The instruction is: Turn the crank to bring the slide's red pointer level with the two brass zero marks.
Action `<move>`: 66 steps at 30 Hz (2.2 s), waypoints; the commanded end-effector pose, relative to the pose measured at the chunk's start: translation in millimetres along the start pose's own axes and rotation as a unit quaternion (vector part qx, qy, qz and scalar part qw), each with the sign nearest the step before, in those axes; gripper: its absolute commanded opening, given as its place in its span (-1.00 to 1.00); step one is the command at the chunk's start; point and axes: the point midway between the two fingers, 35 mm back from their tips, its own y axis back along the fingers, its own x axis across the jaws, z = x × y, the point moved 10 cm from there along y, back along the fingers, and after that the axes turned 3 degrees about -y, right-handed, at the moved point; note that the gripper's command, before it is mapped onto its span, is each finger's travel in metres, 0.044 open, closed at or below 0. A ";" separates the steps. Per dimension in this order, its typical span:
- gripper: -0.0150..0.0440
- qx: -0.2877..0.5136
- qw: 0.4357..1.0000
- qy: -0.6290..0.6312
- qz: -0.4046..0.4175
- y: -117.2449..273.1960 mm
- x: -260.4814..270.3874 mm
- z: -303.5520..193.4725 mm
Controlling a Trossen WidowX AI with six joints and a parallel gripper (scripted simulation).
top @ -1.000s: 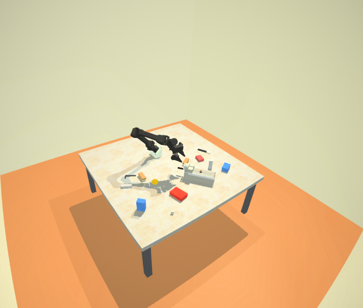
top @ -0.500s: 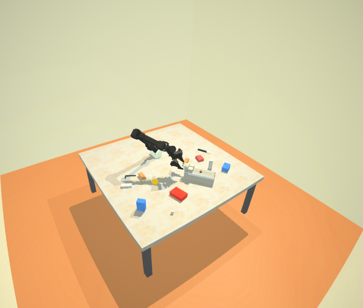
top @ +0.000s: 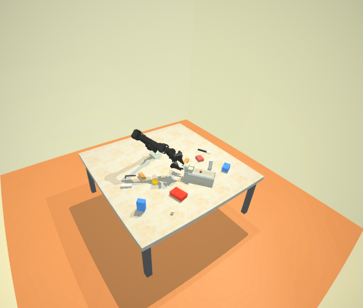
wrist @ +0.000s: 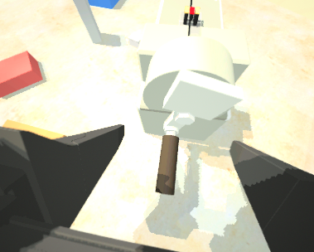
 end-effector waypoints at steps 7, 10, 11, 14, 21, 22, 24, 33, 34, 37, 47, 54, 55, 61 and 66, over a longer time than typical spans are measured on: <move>1.00 0.002 1.000 0.003 0.004 -13.0 1.4 -13.9; 1.00 0.002 1.000 0.003 0.004 -16.4 1.3 -17.5; 1.00 0.002 1.000 0.003 0.004 -17.4 1.2 -18.7; 1.00 0.002 1.000 0.003 0.004 -20.6 1.1 -22.4; 1.00 0.002 1.000 0.003 0.003 -27.6 1.1 -31.0; 1.00 0.002 1.000 0.003 0.003 -28.1 1.1 -31.6; 0.91 0.002 1.000 0.003 0.003 -28.2 1.1 -31.8; 0.11 0.002 1.000 0.003 0.003 -28.2 1.1 -31.8; 0.02 0.002 1.000 0.003 0.003 -28.2 1.1 -31.8; -0.25 0.002 1.000 0.003 0.003 -28.2 1.1 -31.8; -0.49 0.002 1.000 0.003 0.003 -28.1 0.8 -32.0; -0.49 0.002 1.000 0.003 0.003 -28.3 -0.4 -32.3; -0.49 0.002 1.000 0.003 0.003 -28.4 -0.7 -32.3; -0.49 0.002 1.000 0.003 0.003 -29.0 -3.4 -32.6; -0.49 0.002 1.000 0.003 0.003 -29.6 -5.9 -32.9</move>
